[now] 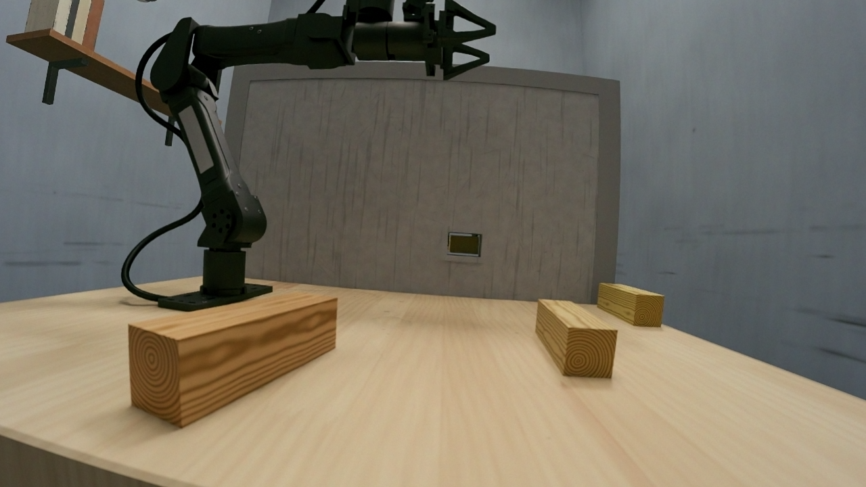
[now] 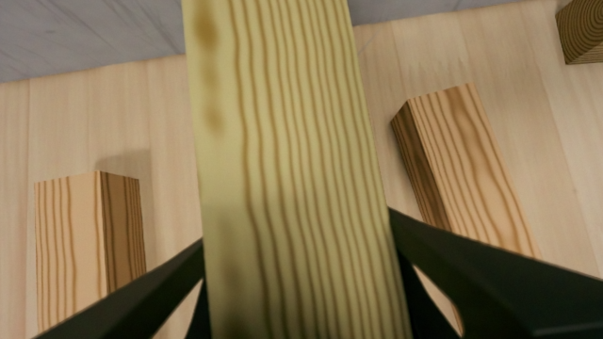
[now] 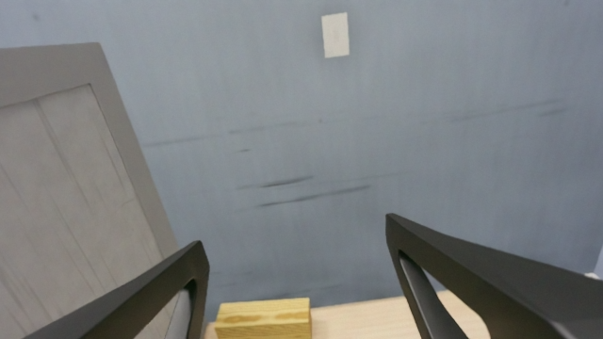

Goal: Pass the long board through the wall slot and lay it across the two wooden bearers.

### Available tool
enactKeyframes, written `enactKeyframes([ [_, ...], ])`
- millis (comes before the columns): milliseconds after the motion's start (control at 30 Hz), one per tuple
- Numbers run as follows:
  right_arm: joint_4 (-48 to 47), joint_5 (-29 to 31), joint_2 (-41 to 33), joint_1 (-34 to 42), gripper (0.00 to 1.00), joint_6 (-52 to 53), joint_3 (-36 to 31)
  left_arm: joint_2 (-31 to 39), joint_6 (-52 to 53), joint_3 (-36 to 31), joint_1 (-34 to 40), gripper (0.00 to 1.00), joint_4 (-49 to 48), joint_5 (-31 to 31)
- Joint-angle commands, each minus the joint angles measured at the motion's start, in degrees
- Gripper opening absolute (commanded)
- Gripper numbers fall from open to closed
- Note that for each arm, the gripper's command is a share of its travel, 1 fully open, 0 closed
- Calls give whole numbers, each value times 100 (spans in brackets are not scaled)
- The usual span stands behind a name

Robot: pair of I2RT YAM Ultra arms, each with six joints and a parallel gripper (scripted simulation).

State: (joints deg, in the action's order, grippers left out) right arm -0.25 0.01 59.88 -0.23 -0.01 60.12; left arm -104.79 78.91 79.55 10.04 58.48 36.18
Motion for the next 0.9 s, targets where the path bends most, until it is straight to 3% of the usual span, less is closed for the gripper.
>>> enactKeyframes([
  [0,-17,30,65,-6,78,-47,15,289,101,235,-58,0,123,404],
  [467,-17,30,65,-6,78,-47,15,21,666,309,-464,0,538,410],
  [867,-17,30,65,-6,78,-47,15,71,635,356,-377,0,528,412],
])
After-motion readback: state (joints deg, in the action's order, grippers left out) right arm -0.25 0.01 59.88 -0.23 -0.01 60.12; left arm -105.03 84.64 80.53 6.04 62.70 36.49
